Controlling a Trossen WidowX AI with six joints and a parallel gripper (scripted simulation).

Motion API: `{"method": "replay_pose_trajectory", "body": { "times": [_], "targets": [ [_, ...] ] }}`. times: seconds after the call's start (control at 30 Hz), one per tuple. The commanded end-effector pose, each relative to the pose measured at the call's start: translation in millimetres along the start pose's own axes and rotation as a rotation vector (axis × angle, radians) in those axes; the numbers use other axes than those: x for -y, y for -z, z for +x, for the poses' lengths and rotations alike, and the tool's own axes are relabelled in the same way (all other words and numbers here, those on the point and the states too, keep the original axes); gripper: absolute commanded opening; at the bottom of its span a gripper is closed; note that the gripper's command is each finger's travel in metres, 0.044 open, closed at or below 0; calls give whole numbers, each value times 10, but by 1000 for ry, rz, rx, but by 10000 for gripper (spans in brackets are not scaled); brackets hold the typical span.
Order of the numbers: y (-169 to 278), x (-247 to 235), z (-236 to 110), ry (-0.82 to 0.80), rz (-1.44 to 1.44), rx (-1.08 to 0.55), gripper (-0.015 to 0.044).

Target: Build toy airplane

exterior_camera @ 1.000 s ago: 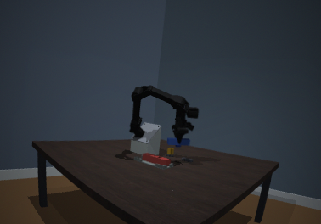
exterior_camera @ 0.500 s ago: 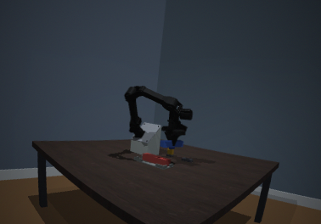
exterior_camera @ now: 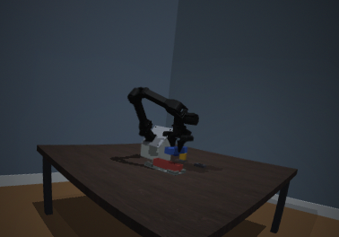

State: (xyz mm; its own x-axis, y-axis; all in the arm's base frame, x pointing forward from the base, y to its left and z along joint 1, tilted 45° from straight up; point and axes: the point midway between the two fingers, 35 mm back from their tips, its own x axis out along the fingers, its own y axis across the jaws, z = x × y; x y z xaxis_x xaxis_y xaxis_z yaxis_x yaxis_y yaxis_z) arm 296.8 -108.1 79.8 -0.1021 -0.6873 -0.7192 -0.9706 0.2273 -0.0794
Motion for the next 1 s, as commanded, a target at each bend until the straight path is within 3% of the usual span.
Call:
{"method": "replay_pose_trajectory", "body": {
  "times": [0.0, 0.13, 0.4, 0.97],
  "targets": [
    [108, -64, 39, -3, -83, -12, 0],
    [175, -99, 58, -5, -133, -15, 0],
    [176, -99, 60, -5, -133, -15, 195],
    [176, -99, 60, -5, -133, -15, 195]
  ]
}}
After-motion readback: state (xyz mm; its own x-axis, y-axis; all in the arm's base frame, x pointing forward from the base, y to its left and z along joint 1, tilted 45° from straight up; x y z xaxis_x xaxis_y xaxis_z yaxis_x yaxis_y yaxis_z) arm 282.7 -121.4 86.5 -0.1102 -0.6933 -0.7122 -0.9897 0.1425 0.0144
